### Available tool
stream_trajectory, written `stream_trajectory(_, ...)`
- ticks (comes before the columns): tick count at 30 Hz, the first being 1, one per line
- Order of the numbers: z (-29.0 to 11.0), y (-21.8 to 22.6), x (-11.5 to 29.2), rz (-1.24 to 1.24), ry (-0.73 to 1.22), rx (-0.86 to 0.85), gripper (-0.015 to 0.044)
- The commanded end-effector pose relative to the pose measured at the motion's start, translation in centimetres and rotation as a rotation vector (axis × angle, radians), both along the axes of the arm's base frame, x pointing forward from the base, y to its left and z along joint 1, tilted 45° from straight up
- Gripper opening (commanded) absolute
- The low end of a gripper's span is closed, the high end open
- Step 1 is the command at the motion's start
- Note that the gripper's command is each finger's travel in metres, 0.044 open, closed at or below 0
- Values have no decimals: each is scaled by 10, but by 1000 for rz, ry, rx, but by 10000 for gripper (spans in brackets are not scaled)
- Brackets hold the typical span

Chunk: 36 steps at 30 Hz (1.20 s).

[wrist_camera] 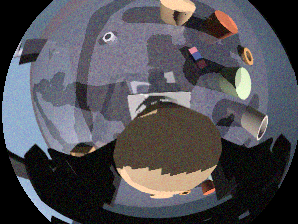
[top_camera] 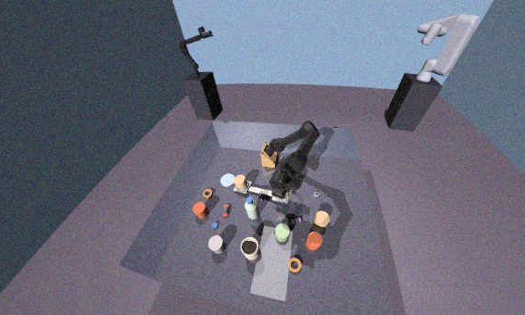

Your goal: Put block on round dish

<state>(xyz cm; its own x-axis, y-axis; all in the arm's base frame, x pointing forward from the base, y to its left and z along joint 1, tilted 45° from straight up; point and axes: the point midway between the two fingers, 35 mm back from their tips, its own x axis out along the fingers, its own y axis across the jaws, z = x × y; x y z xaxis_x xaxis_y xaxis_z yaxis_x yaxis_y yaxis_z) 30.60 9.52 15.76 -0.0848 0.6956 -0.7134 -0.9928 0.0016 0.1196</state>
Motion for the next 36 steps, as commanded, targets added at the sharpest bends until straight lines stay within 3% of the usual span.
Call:
stream_trajectory(1,6,-5,2,-4,-12,3,0)
stream_trajectory(36,30,-27,-2,-11,1,14,0)
